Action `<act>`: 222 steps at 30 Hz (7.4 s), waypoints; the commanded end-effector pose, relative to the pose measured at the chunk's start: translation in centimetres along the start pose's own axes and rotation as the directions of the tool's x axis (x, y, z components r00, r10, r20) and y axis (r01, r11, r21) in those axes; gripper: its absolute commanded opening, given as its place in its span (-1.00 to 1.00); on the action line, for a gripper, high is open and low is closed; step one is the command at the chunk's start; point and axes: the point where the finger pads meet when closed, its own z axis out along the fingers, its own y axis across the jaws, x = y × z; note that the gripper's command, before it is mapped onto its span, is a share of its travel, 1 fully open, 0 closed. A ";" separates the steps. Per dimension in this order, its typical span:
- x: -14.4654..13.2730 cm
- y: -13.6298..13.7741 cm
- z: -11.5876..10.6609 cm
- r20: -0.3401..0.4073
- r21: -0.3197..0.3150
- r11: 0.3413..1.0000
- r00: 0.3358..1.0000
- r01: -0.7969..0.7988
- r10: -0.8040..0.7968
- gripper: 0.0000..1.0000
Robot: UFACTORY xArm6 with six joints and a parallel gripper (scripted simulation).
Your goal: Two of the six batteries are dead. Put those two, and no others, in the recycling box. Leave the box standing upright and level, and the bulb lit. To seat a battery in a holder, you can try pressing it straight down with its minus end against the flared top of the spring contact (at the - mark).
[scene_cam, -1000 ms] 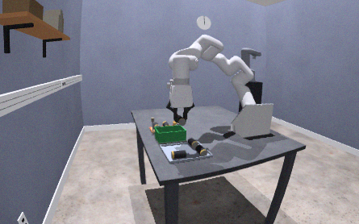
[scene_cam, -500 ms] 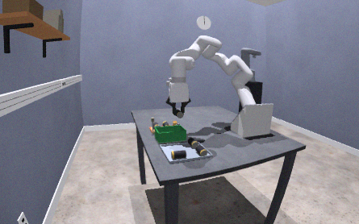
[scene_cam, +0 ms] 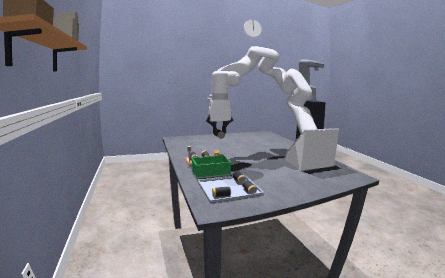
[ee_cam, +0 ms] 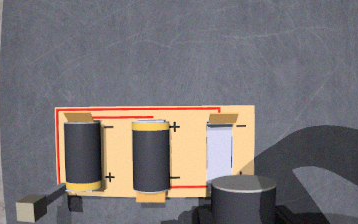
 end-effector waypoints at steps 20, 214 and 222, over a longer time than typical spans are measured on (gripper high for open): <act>3.1 0.6 -0.3 0.007 0.009 1.000 1.000 0.001 -0.001 -0.44; 3.1 0.5 4.6 0.007 0.009 1.000 1.000 0.001 -0.001 0.01; 3.1 0.5 0.1 0.007 0.009 1.000 1.000 0.001 -0.001 0.01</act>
